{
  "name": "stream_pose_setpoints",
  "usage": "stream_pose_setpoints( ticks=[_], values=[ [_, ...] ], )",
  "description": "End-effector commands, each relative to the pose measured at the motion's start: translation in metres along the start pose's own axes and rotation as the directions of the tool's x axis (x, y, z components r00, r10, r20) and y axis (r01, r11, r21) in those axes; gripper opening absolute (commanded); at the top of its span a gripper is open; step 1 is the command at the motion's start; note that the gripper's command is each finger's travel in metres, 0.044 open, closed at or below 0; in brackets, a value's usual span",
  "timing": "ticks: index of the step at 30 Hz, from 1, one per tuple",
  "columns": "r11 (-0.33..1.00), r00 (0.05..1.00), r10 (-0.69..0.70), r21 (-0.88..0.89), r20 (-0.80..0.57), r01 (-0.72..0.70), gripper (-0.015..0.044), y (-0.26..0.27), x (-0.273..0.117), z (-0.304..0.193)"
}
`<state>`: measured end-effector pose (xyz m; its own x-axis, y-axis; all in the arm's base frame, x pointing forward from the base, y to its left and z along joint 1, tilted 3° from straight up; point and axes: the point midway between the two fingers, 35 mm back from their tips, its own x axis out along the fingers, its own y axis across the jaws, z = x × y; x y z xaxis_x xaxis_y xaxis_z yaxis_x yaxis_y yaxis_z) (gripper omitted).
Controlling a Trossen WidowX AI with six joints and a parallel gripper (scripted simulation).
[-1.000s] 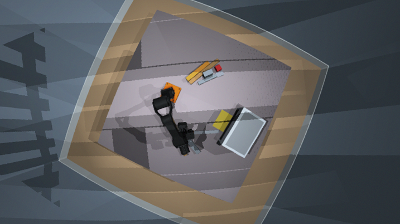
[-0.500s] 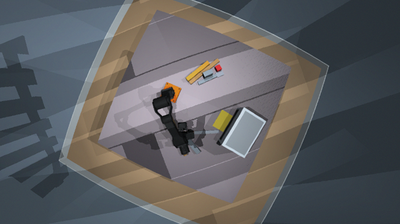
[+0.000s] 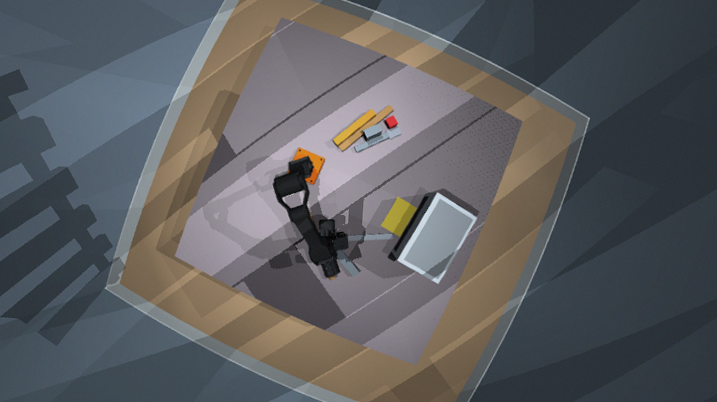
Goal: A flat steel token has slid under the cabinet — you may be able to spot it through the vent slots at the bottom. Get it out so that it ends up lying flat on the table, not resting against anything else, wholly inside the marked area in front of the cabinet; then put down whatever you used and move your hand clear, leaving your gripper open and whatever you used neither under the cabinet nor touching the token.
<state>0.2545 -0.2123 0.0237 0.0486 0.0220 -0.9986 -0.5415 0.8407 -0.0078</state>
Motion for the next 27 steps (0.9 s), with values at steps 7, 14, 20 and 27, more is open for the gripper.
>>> stream_pose_setpoints(
  ticks=[7, 14, 20, 27],
  values=[
    [1.0, 1.0, 0.001, 0.0, 0.0, -0.001, 0.0091, 0.0, 0.0, 0.0],
    [1.0, 1.0, 0.001, 0.001, 0.0, -0.001, 0.0, 0.0, 0.0, 0.0],
    [1.0, 1.0, 0.001, 0.018, 0.0, -0.001, 0.0, 0.0, 0.0, 0.007],
    [0.999, 1.0, 0.001, 0.038, 0.0, -0.001, 0.0, -0.001, 0.0, 0.019]
  ],
)
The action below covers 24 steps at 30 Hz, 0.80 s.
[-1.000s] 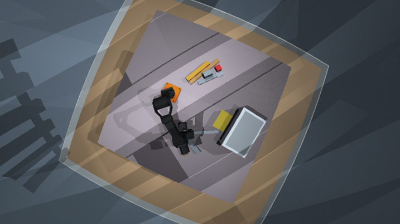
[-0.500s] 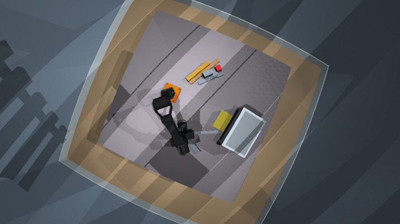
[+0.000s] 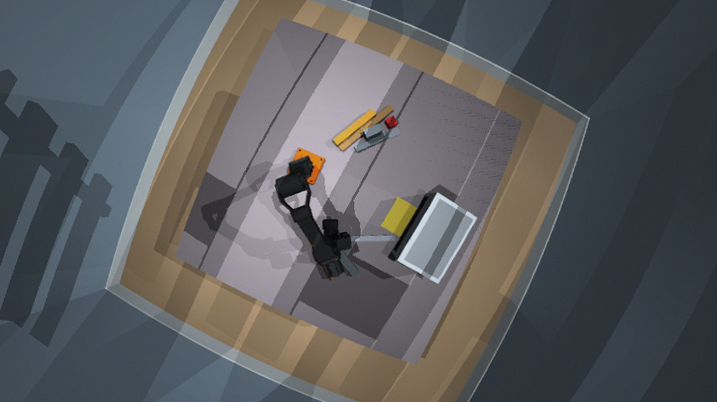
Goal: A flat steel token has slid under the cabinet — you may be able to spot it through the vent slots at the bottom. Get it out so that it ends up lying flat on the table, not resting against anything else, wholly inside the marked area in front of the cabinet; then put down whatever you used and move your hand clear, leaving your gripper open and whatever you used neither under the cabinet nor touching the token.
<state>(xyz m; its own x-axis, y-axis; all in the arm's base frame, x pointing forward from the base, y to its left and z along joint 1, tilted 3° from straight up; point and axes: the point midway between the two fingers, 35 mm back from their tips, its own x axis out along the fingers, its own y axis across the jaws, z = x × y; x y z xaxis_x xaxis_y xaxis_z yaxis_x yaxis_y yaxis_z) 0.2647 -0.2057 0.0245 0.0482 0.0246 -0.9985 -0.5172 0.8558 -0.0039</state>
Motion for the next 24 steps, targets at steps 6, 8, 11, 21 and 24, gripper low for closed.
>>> stream_pose_setpoints(
  ticks=[6, 8, 11, 21, 24],
  values=[
    [1.0, 1.0, -0.001, 0.018, 0.0, 0.001, 0.0, -0.001, 0.0, 0.017],
    [1.0, 1.0, -0.001, 0.021, 0.0, 0.001, 0.0, -0.001, 0.0, 0.021],
    [1.0, 1.0, -0.001, 0.023, 0.0, 0.001, 0.0, -0.001, 0.0, 0.026],
    [1.0, 1.0, -0.001, 0.027, 0.002, 0.001, 0.0, -0.002, 0.0, 0.044],
    [1.0, 1.0, -0.001, 0.028, 0.002, 0.001, 0.0, -0.002, -0.001, 0.05]
  ],
)
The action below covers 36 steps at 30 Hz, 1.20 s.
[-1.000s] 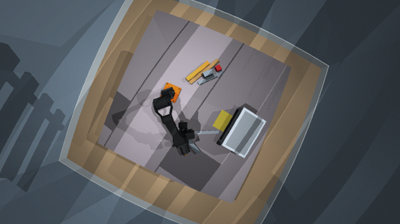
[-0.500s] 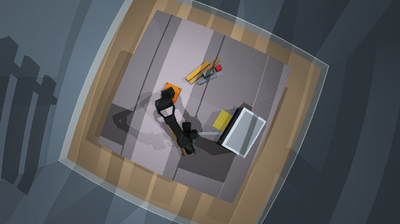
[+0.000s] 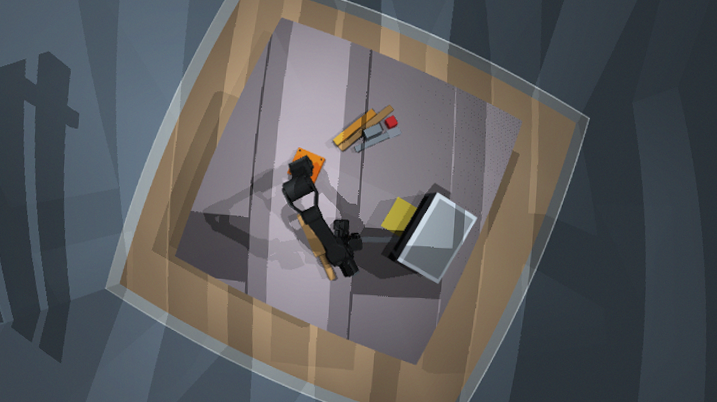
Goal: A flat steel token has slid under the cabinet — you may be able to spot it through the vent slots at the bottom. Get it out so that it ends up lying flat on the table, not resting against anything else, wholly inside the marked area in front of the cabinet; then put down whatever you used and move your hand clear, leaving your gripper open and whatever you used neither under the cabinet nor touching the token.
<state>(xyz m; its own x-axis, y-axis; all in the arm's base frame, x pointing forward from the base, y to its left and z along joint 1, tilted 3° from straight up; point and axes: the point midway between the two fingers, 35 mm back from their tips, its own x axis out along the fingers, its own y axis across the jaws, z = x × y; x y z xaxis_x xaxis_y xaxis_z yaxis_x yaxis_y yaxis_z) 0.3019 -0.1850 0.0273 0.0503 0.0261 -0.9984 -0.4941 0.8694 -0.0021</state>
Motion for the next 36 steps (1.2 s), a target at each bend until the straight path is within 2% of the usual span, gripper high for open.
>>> stream_pose_setpoints(
  ticks=[1, 36],
  values=[
    [1.0, 1.0, -0.001, 0.001, -0.001, 0.001, 0.0, -0.001, 0.0, 0.01],
    [1.0, 1.0, -0.001, 0.002, 0.004, 0.001, 0.0, -0.001, -0.001, 0.067]
  ],
)
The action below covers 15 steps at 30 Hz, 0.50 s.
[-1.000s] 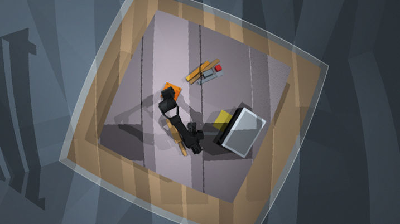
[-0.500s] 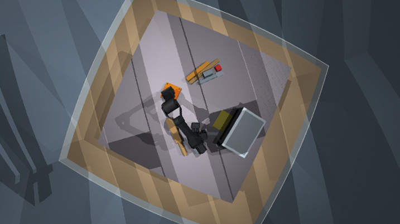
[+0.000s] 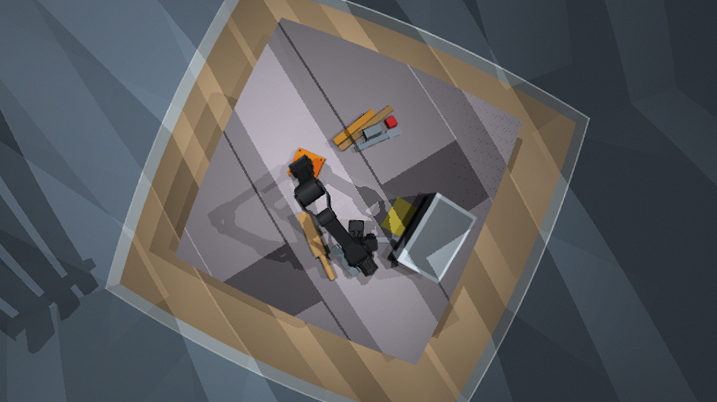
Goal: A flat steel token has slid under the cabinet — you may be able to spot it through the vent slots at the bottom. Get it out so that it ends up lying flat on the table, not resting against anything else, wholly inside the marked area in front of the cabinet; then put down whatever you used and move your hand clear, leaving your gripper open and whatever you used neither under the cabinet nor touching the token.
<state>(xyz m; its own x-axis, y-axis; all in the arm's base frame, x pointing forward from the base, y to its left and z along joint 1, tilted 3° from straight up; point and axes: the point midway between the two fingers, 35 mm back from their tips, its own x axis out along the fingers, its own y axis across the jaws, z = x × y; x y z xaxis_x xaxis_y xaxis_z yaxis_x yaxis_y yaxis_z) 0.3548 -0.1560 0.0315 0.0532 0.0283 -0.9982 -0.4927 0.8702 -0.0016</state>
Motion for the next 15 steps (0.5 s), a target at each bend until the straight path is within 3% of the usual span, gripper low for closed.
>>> stream_pose_setpoints(
  ticks=[1, 15],
  values=[
    [1.0, 1.0, -0.002, 0.0, 0.0, 0.002, 0.0, 0.0, 0.0, 0.008],
    [1.0, 1.0, -0.001, 0.0, 0.001, 0.001, 0.0, 0.001, 0.0, 0.024]
  ],
)
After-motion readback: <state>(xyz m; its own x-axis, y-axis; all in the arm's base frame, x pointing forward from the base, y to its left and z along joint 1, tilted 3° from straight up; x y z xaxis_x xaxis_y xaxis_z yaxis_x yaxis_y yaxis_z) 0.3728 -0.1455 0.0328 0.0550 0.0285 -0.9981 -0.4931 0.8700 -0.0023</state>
